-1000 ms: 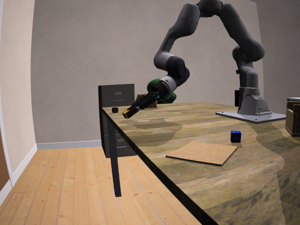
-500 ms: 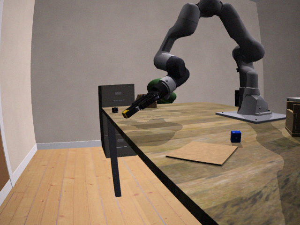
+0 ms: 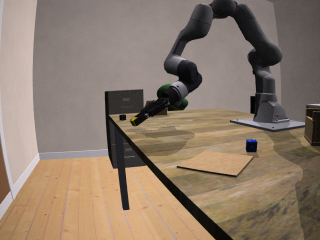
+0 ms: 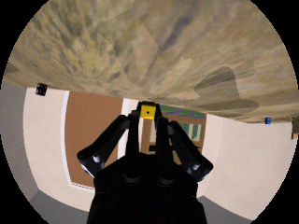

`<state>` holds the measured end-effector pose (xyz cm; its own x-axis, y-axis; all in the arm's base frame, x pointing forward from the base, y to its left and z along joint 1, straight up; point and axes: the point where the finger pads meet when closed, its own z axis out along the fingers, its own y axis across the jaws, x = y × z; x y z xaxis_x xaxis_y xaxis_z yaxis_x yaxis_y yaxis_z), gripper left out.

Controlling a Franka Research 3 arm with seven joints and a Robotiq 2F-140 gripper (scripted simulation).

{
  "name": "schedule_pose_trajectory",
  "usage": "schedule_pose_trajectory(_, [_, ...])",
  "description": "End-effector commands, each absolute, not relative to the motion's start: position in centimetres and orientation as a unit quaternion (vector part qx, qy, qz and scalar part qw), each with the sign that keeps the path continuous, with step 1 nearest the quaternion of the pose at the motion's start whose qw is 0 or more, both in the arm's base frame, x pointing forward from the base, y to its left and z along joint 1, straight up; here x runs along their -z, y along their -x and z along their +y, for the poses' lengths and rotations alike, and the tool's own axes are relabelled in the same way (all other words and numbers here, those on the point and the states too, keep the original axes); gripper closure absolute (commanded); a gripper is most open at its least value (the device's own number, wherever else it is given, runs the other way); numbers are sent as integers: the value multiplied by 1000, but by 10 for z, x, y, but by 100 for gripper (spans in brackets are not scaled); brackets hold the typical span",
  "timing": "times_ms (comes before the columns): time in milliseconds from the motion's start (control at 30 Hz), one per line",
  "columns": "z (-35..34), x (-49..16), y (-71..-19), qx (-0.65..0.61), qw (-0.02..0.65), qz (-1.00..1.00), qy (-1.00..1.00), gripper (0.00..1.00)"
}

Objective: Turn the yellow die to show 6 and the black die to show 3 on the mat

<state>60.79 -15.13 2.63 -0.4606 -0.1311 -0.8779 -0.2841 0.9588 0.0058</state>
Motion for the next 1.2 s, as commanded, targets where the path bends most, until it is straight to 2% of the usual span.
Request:
schedule_pose_trajectory(0, [-154,-27,-609,-73,507,850,121,76])
schedule_pose_trajectory(1167, [-154,-18,-609,-73,507,850,121,76])
